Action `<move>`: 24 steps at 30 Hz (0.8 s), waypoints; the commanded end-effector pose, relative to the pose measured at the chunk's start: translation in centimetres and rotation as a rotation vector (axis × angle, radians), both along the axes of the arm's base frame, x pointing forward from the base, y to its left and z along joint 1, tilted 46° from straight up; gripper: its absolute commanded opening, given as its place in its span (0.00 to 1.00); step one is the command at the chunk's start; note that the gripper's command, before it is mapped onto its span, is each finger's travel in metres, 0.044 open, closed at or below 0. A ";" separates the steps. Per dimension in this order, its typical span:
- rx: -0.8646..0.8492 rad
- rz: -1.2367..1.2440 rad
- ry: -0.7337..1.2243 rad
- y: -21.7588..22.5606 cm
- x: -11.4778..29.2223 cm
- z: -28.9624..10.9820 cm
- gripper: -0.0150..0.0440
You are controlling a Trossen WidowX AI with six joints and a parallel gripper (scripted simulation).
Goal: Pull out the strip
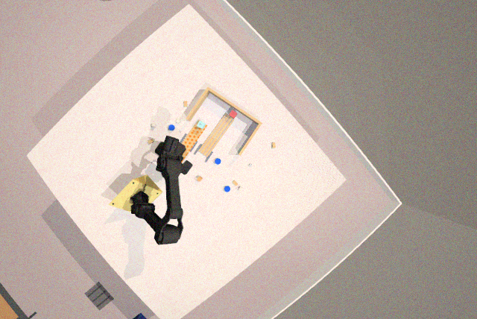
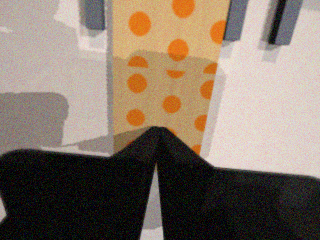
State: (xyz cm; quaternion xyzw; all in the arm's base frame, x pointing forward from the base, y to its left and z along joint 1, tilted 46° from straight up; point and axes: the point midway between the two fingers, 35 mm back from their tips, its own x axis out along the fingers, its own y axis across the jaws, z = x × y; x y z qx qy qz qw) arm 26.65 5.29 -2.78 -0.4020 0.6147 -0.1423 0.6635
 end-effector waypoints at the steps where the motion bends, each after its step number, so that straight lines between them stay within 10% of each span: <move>1: -0.013 -0.016 0.026 -1.0 -1.4 -0.4 0.25; 24: -0.013 -0.016 0.028 -2.1 -4.2 0.0 0.25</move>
